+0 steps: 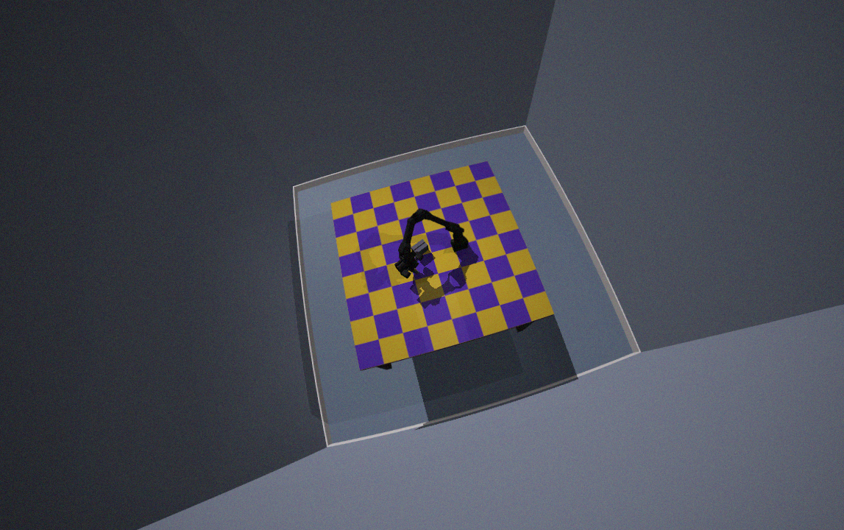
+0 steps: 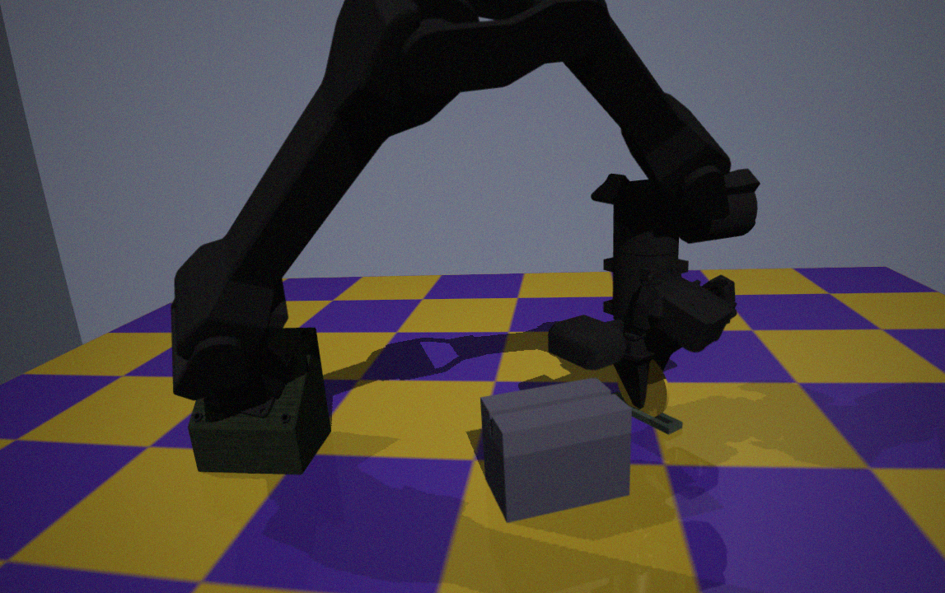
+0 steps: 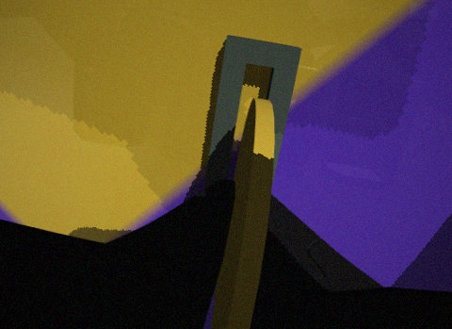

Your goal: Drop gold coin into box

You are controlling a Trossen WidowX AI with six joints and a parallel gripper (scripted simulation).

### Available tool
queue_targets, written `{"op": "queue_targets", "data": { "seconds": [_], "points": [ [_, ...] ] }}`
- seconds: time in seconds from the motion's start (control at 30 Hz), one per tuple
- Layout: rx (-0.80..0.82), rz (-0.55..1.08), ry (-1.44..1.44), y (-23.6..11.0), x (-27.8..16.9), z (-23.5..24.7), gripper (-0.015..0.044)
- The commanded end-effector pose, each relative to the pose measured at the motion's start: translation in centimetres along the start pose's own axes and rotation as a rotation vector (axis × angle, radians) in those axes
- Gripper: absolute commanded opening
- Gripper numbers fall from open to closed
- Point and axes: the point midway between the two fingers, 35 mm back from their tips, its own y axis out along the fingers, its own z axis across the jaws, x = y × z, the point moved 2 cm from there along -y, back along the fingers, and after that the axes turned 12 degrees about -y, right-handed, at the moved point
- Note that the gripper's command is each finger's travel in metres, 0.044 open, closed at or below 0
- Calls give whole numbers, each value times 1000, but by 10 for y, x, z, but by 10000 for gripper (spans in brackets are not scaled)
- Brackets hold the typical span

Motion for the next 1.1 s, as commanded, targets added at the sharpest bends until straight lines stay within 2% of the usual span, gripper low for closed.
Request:
{"op": "queue_targets", "data": {
  "seconds": [0.0,0.2,1.07],
  "points": [
    [-1,-3,-5,0,0,0,0],
    [0,-3,-5,-1,0,0,0],
    [5,0,-4,-65,1,3,0]
  ]
}}
